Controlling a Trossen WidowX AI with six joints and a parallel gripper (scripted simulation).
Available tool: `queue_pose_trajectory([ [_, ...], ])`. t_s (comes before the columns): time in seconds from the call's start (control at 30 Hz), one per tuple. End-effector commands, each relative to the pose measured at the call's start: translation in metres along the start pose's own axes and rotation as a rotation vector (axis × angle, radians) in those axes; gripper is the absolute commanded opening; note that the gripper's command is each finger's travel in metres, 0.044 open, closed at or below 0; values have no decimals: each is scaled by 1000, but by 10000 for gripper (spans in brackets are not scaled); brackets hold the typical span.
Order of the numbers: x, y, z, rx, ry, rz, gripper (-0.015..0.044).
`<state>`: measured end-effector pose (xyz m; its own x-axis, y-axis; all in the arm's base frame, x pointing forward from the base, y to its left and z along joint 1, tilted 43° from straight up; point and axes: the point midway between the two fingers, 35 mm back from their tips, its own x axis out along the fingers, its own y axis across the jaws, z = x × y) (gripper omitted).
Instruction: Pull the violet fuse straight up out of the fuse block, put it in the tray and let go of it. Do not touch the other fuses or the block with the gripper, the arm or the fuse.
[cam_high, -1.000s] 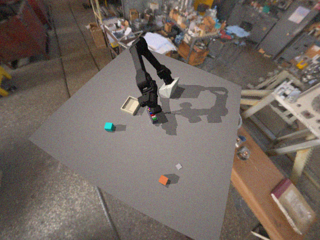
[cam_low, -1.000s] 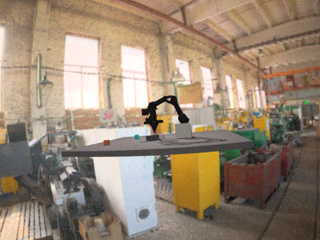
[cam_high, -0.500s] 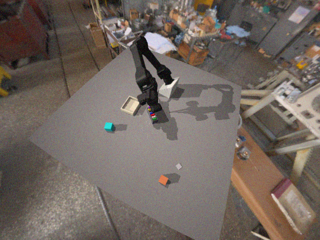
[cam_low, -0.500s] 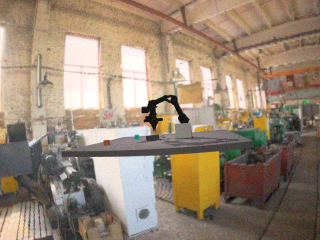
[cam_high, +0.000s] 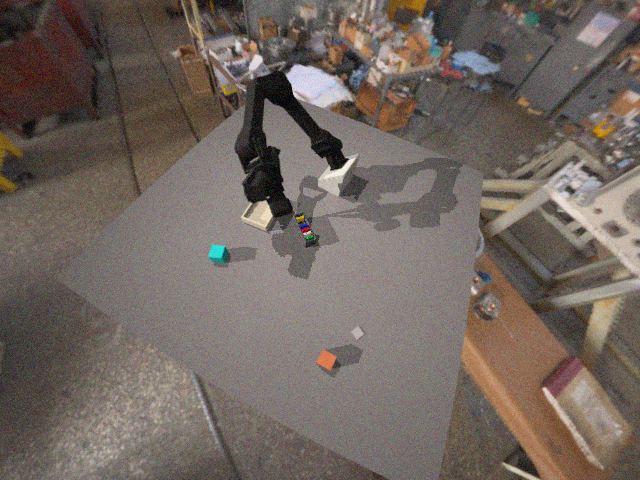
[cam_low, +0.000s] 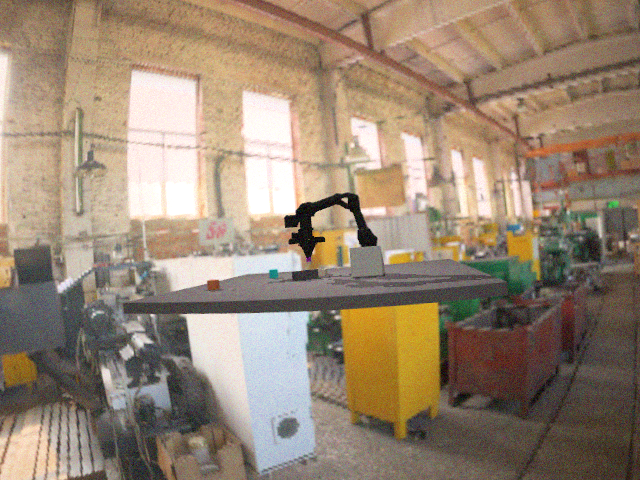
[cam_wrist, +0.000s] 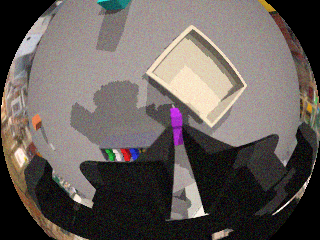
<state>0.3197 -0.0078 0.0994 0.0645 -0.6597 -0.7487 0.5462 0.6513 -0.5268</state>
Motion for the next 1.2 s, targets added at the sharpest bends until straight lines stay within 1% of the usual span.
queue_pose_trajectory([
  [0.0,-3,-24,20,5,-13,-3,0],
  [0.13,-3,-48,37,7,-18,-11,0],
  [0.2,-3,-53,40,7,-19,-13,0],
  [0.4,-1,-53,40,7,-19,-13,0],
  [1.17,35,-54,41,8,-20,-14,0],
])
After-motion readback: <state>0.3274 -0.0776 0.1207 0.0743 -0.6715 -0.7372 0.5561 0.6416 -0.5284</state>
